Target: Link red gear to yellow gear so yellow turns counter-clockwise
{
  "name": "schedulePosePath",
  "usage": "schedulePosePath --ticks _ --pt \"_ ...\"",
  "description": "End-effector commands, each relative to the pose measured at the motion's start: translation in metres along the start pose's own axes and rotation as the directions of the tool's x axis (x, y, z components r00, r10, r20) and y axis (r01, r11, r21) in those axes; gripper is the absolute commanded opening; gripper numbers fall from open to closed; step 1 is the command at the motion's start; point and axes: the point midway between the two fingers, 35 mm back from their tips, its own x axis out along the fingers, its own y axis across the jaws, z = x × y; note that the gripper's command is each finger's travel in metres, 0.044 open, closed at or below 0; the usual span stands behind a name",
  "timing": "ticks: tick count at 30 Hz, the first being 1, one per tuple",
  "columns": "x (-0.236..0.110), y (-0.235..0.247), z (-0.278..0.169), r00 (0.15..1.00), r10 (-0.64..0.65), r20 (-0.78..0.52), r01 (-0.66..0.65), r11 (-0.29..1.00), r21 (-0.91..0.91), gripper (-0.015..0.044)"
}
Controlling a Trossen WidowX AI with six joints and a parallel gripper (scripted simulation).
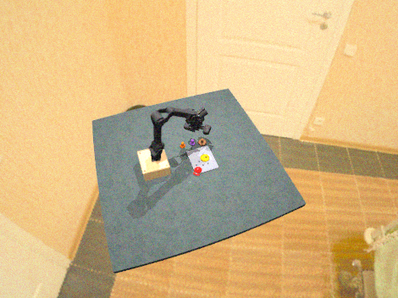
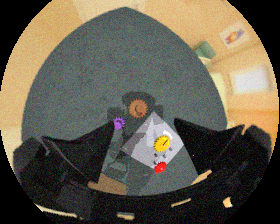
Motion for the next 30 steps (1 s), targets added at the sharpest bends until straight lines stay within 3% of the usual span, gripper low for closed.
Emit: schedulePosePath --ticks 1,4,30 --pt "0.03 0.042 -0.015 0.964 0.131 -0.232 -0.181 0.96 -0.211 0.044" --pt "0.037 0.06 -0.023 0.935 0.164 -0.313 -0.254 0.928 -0.273 0.044" --pt "0.065 0.062 -0.033 0.935 0.164 -0.314 -0.254 0.928 -0.273 0.044"
